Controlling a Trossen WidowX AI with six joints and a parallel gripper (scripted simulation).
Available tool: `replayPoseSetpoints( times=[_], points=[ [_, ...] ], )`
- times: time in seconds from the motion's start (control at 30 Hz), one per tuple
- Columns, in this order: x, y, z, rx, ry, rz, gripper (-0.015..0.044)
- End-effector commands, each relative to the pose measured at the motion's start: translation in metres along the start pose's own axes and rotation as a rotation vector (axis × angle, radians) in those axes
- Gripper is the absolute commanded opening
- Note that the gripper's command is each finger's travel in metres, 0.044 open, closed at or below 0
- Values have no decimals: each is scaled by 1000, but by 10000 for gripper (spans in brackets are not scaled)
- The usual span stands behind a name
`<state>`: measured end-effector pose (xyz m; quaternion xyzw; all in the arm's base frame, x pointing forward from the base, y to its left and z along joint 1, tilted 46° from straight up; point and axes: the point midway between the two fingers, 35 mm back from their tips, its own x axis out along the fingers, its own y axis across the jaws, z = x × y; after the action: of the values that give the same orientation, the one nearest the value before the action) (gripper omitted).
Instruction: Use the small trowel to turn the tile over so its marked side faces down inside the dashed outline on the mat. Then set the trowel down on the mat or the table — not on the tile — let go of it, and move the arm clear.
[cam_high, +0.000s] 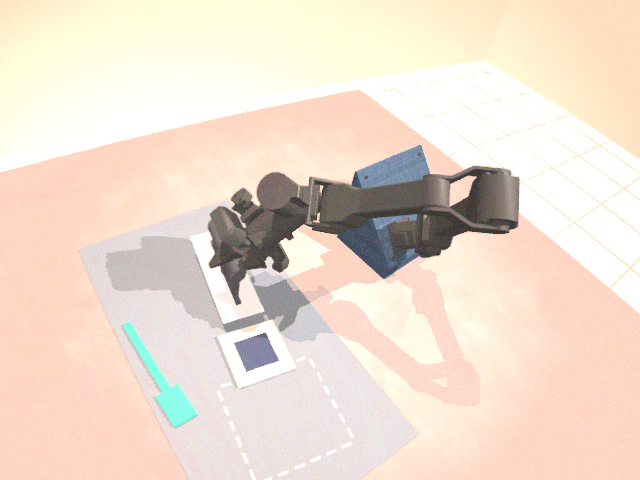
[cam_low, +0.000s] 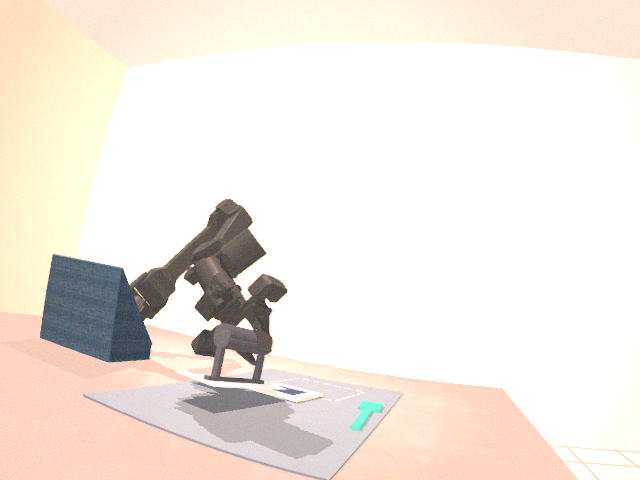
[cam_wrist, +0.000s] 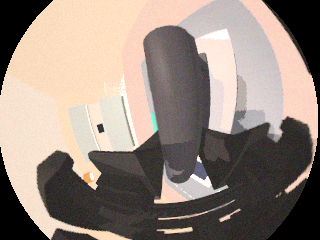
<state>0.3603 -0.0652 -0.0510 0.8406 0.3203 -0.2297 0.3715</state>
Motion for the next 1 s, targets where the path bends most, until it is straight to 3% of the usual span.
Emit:
replayPoseSetpoints(
  times=[0.0, 0.97],
  points=[
    [2, 2, 2, -5, -8, 18, 0],
    [18, -14, -18, -4, -7, 17, 0]
  ],
)
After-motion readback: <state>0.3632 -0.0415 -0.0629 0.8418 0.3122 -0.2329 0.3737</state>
